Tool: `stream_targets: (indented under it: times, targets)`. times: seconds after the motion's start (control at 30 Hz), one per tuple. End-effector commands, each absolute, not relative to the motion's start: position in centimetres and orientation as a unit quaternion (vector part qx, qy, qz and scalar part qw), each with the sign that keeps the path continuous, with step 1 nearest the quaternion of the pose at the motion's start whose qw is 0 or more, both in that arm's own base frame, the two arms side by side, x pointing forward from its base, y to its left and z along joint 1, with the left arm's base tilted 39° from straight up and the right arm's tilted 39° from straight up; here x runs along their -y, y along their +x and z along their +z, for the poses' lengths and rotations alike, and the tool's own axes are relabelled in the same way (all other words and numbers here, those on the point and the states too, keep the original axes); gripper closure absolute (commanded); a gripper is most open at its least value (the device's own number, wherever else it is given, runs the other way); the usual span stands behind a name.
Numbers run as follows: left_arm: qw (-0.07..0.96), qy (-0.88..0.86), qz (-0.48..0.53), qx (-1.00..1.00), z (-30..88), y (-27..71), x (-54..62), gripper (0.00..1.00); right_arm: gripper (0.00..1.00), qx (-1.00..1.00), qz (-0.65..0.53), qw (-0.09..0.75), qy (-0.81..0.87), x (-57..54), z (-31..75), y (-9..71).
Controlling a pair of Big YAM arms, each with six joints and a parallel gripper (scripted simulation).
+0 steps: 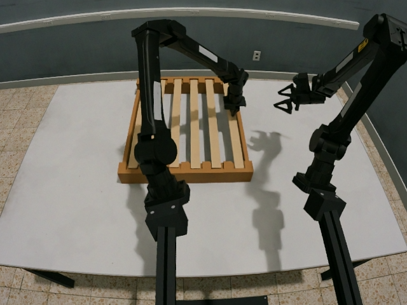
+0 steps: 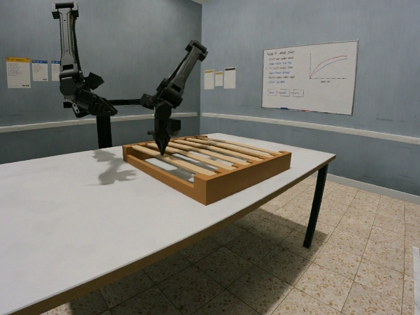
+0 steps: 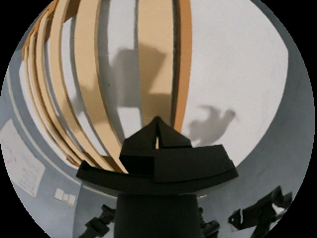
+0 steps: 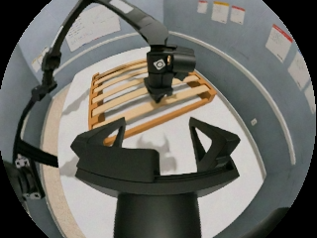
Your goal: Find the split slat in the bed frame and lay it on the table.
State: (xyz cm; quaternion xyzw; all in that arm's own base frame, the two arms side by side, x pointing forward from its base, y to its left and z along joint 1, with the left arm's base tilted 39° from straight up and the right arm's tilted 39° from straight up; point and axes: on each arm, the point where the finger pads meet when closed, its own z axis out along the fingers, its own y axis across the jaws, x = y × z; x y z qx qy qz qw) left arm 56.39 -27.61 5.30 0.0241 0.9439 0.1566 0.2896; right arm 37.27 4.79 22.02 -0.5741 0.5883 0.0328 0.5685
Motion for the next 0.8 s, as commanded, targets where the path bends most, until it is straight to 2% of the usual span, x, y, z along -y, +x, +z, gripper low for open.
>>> stream_targets:
  times: [0.0, 0.53, 0.77]
  targets:
    - [0.298, 0.019, 0.154, -0.942, 4.7, 58.9, 27.2, 1.00, 0.00, -0.574, 0.020, 0.576, -0.582, -4.8, 23.7, 37.9]
    - [0.298, 0.019, 0.155, -0.942, 3.0, 60.2, 26.5, 1.00, 0.00, -0.577, 0.024, 0.574, -0.581, -4.9, 22.9, 37.6]
    - [0.287, 0.024, 0.160, -0.944, 3.0, 57.1, 26.6, 1.00, 0.00, -0.577, 0.024, 0.574, -0.581, -4.9, 22.9, 37.6]
